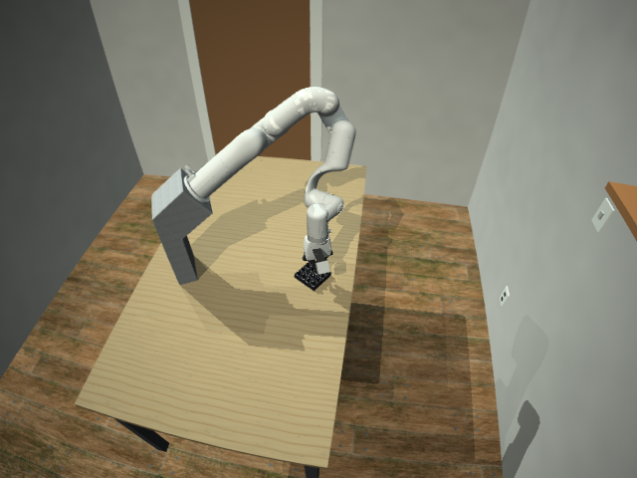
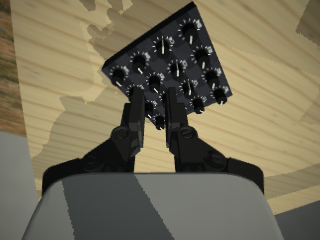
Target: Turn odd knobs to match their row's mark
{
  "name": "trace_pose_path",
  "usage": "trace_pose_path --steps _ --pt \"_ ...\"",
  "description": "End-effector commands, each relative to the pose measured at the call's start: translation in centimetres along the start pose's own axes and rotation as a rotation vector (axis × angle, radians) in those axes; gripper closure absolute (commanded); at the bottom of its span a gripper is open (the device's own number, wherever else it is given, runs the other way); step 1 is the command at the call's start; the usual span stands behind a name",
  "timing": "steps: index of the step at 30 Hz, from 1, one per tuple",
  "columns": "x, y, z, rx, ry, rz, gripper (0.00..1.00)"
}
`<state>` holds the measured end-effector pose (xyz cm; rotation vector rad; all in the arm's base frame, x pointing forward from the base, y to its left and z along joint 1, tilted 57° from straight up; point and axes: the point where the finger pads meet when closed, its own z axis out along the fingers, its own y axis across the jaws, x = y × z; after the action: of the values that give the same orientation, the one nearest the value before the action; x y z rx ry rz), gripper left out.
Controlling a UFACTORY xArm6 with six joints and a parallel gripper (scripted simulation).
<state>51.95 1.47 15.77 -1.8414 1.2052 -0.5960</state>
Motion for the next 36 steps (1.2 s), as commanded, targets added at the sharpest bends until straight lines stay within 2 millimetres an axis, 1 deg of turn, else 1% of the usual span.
trace_pose_path --steps 1,10,12,13,16,24,36 --pt "-0.6 0.8 -0.3 -0.006 -0.004 0.156 0.81" --pt "-2.0 2.5 -0.8 -0.006 -0.003 0.475 0.81" --pt "-2.0 2.5 -0.8 -0.006 -0.003 0.475 0.81" --pt "-2.4 3.1 -0.9 -0.006 -0.002 0.573 0.81" --pt "-2.7 3.5 -1.1 -0.006 -0.001 0.646 0.81" --pt "-3.8 5.0 -1.6 -0.006 0.004 0.925 0.81" --pt "-3.9 5.2 -1.6 -0.006 0.004 0.946 0.81"
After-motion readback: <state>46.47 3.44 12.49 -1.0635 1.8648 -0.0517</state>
